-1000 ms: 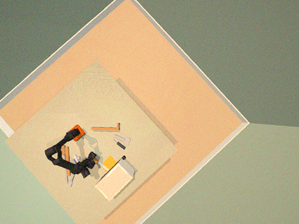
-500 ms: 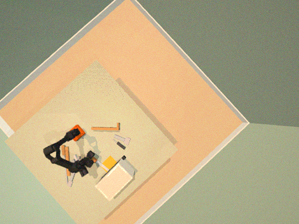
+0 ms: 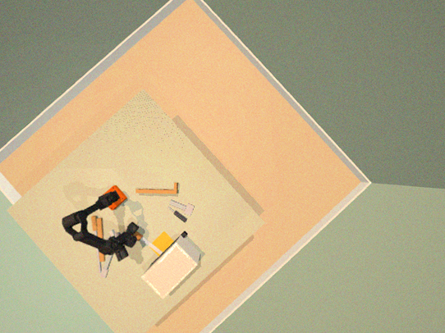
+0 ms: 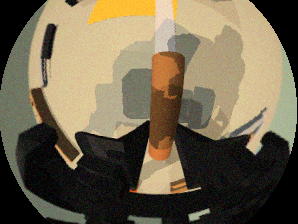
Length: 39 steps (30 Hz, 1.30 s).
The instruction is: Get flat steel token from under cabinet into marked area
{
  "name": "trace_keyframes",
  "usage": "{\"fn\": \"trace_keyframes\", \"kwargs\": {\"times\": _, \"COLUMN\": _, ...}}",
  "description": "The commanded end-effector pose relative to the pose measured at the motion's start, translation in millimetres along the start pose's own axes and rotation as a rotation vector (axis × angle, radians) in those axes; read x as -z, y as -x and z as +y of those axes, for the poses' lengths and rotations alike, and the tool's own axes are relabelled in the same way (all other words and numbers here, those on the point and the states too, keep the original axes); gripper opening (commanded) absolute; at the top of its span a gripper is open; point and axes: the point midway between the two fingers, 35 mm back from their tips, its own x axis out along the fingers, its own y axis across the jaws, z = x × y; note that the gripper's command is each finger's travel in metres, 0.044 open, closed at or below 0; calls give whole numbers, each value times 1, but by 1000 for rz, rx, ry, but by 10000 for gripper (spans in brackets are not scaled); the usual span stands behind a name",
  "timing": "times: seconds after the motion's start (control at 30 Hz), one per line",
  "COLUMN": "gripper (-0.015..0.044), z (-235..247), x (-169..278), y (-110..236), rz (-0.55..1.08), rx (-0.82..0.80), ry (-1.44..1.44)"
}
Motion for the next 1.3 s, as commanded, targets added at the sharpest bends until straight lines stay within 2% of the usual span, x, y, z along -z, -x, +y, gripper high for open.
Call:
{"fn": "trace_keyframes", "kwargs": {"times": 0.0, "gripper": 0, "z": 0, "x": 7, "y": -1, "rz": 5, "rx": 0, "ry": 4}}
{"fn": "trace_keyframes", "kwargs": {"times": 0.87, "gripper": 0, "z": -2, "x": 43, "y": -1, "rz": 8, "rx": 0, "ry": 4}}
{"fn": "trace_keyframes", "kwargs": {"times": 1.27, "gripper": 0, "z": -9, "x": 43, "y": 1, "rz": 6, "rx": 1, "ry": 2}}
